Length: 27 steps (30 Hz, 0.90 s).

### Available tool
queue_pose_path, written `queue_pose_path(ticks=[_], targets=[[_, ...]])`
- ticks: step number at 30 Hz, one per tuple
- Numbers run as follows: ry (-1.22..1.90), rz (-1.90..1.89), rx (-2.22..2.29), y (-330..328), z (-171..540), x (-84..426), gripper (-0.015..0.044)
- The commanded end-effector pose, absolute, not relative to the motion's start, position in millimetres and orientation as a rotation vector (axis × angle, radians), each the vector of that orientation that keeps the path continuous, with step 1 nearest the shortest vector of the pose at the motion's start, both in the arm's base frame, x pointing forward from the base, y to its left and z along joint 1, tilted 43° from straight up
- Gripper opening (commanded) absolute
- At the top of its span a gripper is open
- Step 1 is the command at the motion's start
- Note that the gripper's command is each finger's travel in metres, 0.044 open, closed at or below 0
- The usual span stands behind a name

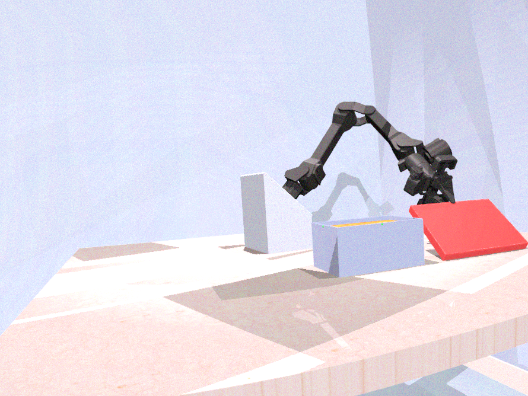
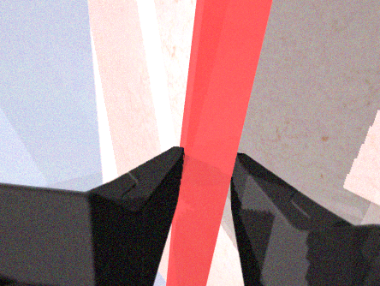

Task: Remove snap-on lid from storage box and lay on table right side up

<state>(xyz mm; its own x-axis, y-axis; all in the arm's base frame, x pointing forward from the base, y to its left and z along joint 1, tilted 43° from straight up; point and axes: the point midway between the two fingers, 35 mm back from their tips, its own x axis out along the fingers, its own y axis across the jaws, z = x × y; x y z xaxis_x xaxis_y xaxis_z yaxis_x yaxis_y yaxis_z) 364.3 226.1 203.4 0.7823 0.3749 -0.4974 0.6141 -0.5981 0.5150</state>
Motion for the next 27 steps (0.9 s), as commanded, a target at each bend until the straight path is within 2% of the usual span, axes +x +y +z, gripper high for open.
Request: queue_pose_path(ticks=[1, 27], targets=[[0.756, -0.465, 2.254, 233.9, 191.6, 362.5, 0.0], [0.757, -0.465, 2.255, 248.2, 176.5, 362.5, 0.0]])
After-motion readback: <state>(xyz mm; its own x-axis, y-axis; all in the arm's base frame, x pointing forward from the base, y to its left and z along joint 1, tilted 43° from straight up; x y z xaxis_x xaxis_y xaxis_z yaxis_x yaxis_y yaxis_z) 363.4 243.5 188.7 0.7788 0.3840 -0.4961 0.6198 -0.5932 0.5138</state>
